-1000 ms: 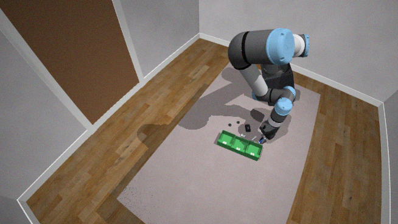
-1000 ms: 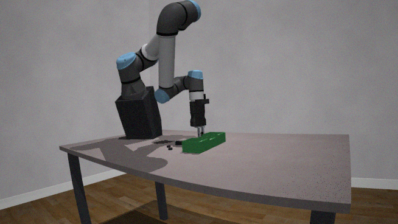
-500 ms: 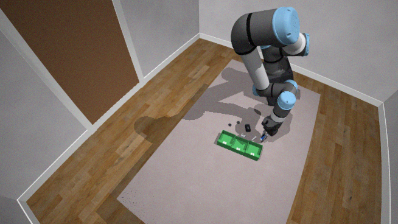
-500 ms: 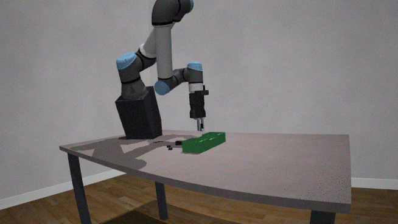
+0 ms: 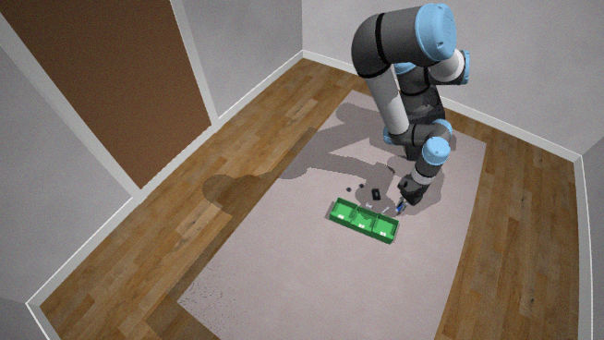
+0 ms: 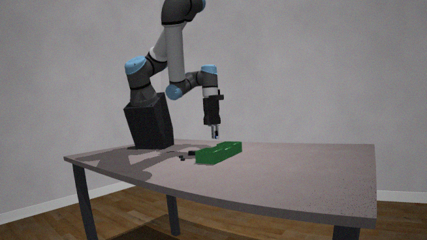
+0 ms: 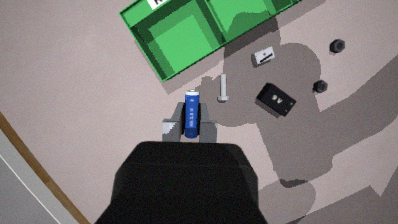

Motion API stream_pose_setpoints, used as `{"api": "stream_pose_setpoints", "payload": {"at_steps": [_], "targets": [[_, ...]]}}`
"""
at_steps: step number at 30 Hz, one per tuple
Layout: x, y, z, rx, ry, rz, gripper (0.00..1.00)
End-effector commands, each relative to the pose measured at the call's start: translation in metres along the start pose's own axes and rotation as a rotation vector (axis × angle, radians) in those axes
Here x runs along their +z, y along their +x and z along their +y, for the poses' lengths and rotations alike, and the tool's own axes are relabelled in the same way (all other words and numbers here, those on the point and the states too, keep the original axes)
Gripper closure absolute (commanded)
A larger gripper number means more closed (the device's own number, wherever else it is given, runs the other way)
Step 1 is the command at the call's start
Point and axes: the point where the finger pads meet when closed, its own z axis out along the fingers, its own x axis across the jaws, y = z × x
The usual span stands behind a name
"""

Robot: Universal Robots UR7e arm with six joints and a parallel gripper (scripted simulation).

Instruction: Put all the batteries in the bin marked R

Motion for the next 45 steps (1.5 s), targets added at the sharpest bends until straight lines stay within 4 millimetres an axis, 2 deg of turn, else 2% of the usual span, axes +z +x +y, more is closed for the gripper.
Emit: {"api": "stream_pose_setpoints", "payload": {"at_steps": [1,10,13,24,26,27,45], "targets": [[-0.004,0.000,0.000,0.000,0.001,-0.001,0.69],[-0.007,-0.001,-0.003,0.000,0.001,-0.001,0.69],[-0.007,-0.005,-0.021,0.150,0.001,-0.001,0.69],[-0.007,-0.018,-0.081,0.457,0.007,-0.010,0.69],[-0.007,-0.018,-0.081,0.457,0.007,-0.010,0.69],[-0.007,-0.018,-0.081,0.540,0.008,-0.012,0.69],[-0.007,-0.018,-0.081,0.998,0.001,-0.001,0.69]]}}
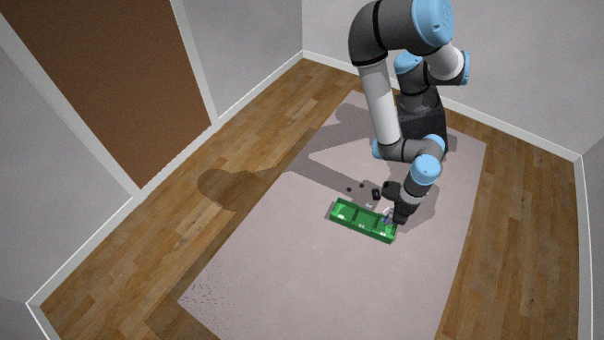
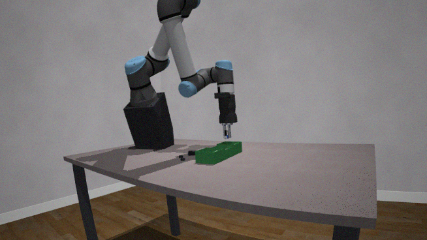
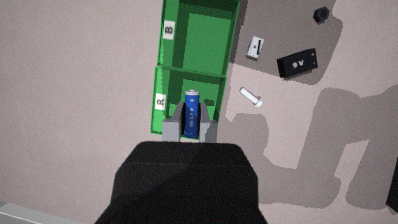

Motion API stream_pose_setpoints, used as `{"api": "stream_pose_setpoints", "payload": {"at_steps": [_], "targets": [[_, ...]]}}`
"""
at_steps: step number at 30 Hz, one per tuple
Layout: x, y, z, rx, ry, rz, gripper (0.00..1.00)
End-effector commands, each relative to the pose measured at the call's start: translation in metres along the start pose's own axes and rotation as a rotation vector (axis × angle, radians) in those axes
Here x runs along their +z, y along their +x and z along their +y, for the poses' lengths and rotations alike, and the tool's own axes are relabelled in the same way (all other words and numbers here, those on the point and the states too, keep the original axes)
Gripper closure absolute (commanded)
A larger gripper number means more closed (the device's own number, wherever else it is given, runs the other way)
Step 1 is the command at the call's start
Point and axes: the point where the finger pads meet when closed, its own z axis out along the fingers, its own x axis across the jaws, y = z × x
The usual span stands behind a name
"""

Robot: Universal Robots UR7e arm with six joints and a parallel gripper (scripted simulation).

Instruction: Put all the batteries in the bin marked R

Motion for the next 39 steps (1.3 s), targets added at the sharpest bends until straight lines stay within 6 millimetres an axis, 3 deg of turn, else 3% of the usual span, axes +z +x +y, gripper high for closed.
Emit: {"api": "stream_pose_setpoints", "payload": {"at_steps": [1,17,39], "targets": [[0.000,0.000,0.000,0.111,0.005,0.015,0.69],[0.000,0.000,0.000,0.111,0.005,0.015,0.69],[0.040,0.000,0.000,0.111,0.005,0.015,0.69]]}}
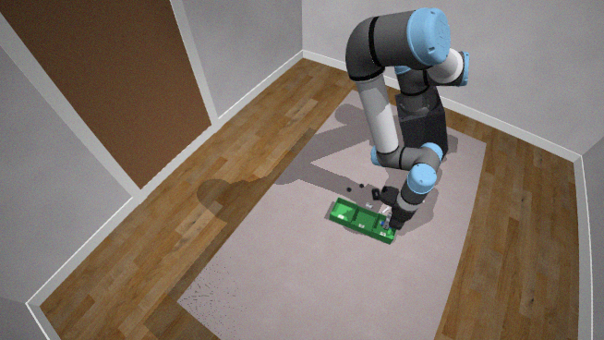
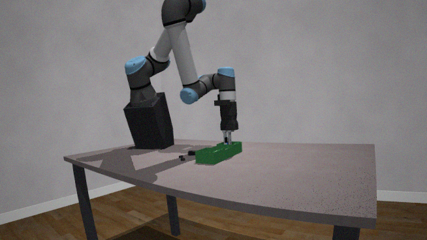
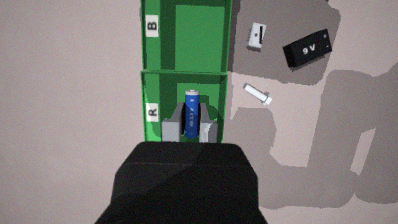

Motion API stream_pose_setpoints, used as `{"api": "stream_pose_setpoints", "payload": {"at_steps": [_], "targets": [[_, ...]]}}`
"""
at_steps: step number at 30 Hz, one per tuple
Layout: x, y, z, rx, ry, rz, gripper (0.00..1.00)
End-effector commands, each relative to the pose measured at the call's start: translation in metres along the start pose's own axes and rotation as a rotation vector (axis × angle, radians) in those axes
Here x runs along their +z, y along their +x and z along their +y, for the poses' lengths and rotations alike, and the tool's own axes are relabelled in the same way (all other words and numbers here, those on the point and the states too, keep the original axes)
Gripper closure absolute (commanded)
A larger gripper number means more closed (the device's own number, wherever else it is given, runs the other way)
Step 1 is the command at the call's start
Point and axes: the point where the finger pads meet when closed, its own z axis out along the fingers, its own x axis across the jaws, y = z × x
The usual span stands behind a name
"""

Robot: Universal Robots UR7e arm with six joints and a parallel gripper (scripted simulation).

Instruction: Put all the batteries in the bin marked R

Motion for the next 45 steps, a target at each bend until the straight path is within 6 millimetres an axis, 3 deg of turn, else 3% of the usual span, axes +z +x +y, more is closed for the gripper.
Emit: {"api": "stream_pose_setpoints", "payload": {"at_steps": [1,6,20,21,45], "targets": [[0.0099,-0.0005,0.0000,0.000,0.000,-0.002,0.69],[0.0193,-0.0006,0.0000,0.000,0.000,-0.002,0.69],[0.0194,-0.0009,0.0000,0.000,0.000,-0.002,0.69],[0.0193,-0.0008,0.0000,0.000,0.000,-0.001,0.40],[0.0127,-0.0009,0.0000,0.000,0.000,-0.002,0.40]]}}
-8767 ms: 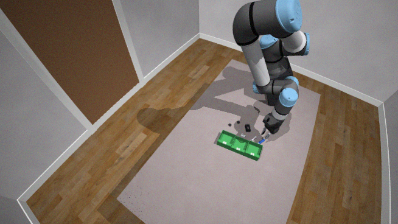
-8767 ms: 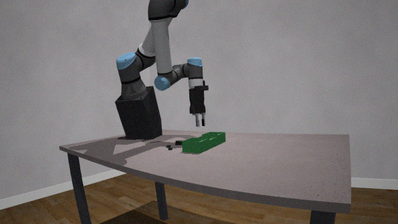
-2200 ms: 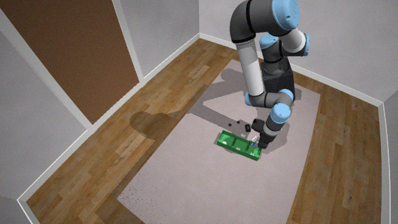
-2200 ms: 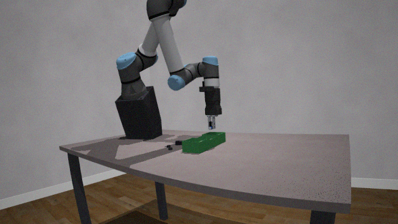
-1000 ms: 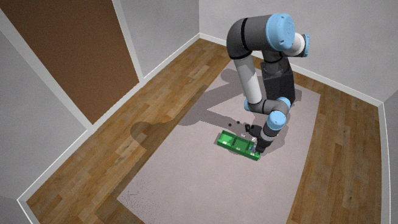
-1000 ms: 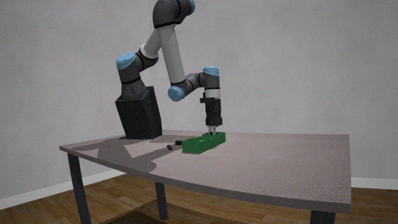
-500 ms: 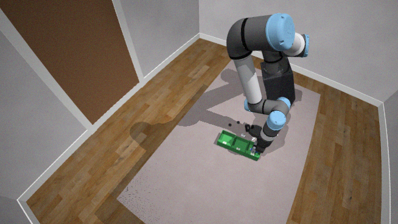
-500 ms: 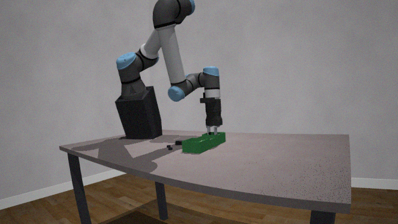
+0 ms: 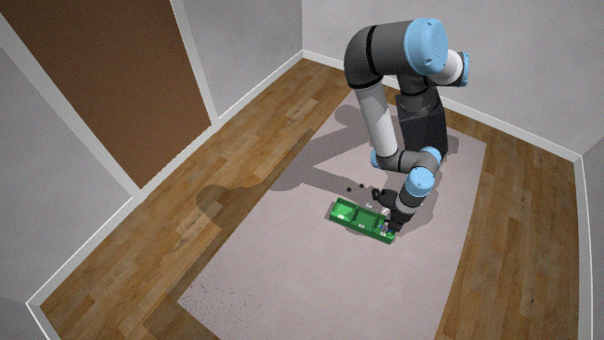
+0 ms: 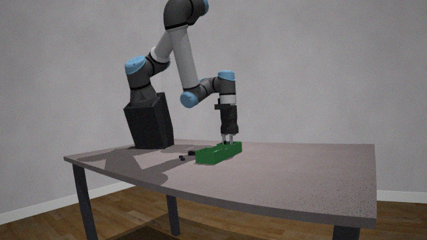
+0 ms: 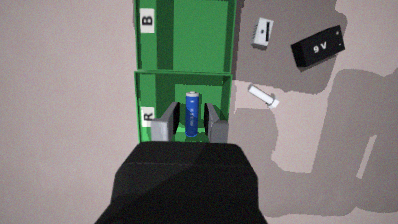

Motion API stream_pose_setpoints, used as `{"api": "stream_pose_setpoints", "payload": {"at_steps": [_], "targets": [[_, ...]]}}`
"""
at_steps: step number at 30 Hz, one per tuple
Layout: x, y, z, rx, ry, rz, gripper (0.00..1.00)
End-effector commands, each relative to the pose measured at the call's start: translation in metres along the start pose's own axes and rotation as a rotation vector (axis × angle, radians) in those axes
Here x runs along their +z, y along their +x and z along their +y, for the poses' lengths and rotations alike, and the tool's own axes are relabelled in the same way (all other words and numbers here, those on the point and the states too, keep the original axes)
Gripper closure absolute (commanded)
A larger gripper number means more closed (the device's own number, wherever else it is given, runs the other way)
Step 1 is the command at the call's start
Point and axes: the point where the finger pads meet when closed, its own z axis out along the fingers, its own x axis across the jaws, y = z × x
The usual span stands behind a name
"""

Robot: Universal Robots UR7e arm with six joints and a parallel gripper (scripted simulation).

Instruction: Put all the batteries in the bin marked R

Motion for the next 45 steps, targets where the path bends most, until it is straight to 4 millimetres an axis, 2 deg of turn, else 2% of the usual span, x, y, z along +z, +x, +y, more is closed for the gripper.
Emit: {"api": "stream_pose_setpoints", "payload": {"at_steps": [1,19,24,36,37,45], "targets": [[-0.005,-0.001,0.000,0.000,0.000,-0.001,0.40],[-0.026,-0.001,0.000,0.000,0.000,-0.001,0.40],[-0.048,0.000,0.000,0.000,0.000,-0.002,0.40],[-0.048,0.000,0.000,0.000,0.000,-0.001,0.40],[-0.049,0.007,-0.004,0.050,0.000,-0.001,0.20],[-0.054,0.065,-0.037,0.318,0.000,0.001,0.20]]}}
